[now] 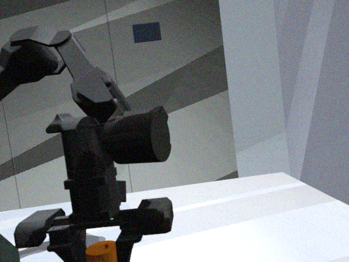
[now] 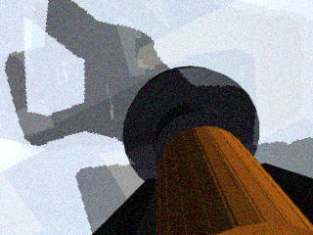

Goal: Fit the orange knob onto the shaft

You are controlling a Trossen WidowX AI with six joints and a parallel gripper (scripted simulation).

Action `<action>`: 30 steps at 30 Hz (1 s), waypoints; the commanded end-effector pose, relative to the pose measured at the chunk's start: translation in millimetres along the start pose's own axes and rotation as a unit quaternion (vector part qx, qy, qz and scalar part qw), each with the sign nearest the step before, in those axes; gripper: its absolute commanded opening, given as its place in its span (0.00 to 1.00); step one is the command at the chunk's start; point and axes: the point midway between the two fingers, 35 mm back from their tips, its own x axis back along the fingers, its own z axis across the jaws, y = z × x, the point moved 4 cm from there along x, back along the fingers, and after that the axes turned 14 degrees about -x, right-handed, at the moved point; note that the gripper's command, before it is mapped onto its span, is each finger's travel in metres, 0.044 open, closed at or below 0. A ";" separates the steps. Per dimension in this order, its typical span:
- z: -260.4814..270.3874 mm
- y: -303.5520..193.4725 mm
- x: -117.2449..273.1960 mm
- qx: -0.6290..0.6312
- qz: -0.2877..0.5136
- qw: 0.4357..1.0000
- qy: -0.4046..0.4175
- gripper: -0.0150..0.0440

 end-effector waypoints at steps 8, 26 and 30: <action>1.5 2.4 5.3 0.106 -0.002 0.994 -0.003 0.25; -2.0 0.5 4.2 0.106 -0.002 0.994 -0.003 0.25; -1.1 0.5 -0.1 0.106 -0.002 0.994 -0.003 0.25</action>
